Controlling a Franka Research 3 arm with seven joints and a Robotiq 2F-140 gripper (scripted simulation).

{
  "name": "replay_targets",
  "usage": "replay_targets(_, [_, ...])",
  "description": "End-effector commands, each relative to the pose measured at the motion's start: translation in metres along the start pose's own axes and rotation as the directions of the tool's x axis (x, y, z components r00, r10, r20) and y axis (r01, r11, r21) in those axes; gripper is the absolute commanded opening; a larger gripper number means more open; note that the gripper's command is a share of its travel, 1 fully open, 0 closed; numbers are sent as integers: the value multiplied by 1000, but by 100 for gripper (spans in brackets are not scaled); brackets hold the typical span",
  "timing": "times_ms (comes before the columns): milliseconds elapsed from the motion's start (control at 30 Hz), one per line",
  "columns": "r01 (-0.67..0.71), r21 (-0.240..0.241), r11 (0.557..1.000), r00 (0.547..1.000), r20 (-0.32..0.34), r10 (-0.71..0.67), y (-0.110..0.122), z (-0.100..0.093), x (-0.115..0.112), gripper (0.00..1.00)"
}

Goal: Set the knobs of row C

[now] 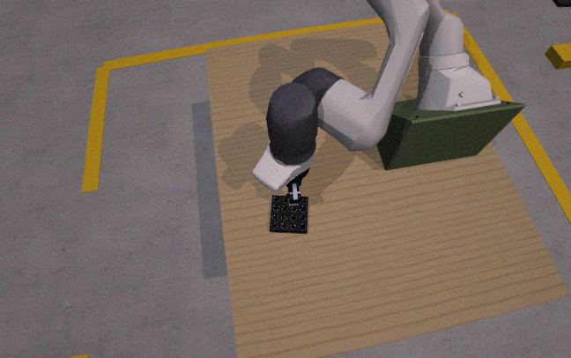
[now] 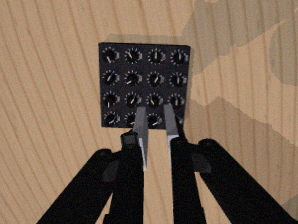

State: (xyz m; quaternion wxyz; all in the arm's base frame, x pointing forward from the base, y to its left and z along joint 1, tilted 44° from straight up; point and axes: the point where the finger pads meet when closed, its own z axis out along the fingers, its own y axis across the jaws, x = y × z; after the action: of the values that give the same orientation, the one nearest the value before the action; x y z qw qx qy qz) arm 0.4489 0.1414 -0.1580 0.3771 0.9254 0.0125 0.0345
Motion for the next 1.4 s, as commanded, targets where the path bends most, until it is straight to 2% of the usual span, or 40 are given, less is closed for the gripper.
replay_targets(0, [-156, 6, 988, 988, -3, 156, -2, -1, 0, 12])
replay_targets(1367, [-171, 6, 985, 985, -3, 171, -2, -1, 0, 12])
